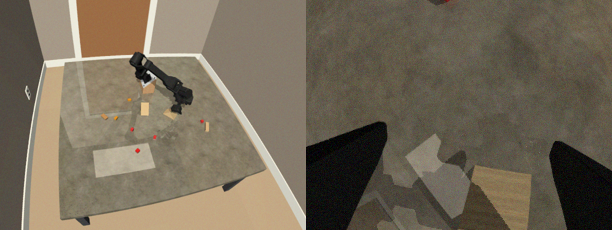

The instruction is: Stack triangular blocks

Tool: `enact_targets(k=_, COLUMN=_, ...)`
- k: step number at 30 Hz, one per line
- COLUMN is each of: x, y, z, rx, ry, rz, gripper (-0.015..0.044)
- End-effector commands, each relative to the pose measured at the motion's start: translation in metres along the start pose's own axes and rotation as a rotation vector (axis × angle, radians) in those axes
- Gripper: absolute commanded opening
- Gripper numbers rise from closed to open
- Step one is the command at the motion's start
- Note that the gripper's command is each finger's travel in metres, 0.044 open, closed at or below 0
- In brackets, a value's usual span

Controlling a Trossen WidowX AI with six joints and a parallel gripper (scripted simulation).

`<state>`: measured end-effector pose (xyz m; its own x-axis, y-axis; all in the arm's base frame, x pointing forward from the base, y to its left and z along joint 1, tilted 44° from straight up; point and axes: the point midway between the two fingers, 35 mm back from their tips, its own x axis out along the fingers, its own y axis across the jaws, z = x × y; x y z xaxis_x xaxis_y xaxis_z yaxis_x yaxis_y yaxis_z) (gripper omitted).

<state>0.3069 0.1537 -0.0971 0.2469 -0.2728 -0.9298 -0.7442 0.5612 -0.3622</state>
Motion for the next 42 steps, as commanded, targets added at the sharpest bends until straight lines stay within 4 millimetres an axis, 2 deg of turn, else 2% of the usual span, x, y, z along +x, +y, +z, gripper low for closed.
enact_targets(k=1, x=0.000, y=-0.001, z=-0.002, rx=0.003, ry=0.374, rz=-0.049, gripper=0.0440)
enact_targets(k=11, x=-0.027, y=-0.013, z=-0.003, rx=-0.056, ry=0.733, rz=-0.186, gripper=0.0440)
enact_targets(k=29, x=-0.028, y=-0.014, z=-0.004, rx=-0.058, ry=0.745, rz=-0.193, gripper=0.0440)
enact_targets(k=34, x=-0.008, y=-0.018, z=-0.020, rx=-0.003, ry=0.763, rz=-0.194, gripper=0.0440)
enact_targets(k=42, x=0.037, y=-0.029, z=-0.072, rx=0.056, ry=0.835, rz=-0.182, gripper=0.0440)
